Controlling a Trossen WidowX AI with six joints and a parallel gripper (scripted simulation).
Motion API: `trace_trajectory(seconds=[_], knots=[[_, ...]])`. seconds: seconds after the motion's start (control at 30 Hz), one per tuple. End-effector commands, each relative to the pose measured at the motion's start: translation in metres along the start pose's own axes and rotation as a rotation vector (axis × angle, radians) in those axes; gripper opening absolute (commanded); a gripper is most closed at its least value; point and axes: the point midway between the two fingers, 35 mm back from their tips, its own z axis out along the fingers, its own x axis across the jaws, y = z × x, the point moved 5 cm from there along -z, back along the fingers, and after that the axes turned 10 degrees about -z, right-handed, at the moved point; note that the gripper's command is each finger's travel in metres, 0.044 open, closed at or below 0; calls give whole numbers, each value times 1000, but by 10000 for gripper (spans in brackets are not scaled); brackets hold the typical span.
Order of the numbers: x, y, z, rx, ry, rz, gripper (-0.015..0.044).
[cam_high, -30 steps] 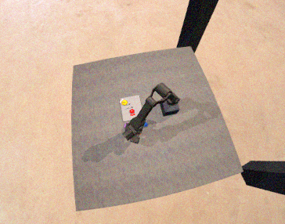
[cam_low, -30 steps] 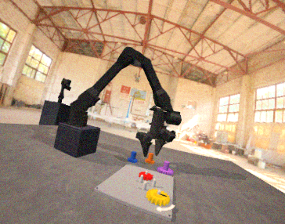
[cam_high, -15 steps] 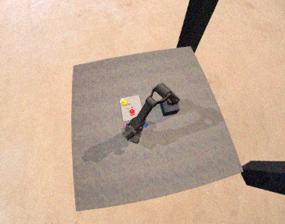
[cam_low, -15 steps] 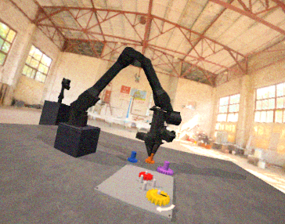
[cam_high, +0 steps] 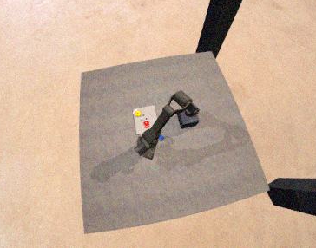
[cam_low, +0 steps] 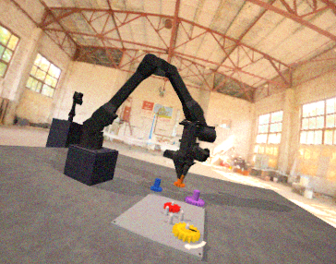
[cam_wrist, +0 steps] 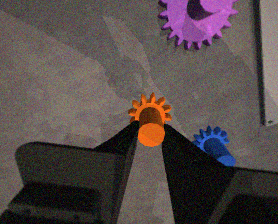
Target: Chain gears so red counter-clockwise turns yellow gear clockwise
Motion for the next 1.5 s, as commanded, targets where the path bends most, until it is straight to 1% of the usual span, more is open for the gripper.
trace_trajectory(seconds=[0.0, 1.17, 1.47], knots=[[2, 2, -12, -4, 0, 3, 0], [0, 3, -119, -4, 1, 2, 0], [-11, 12, -116, -5, -1, 4, 0]])
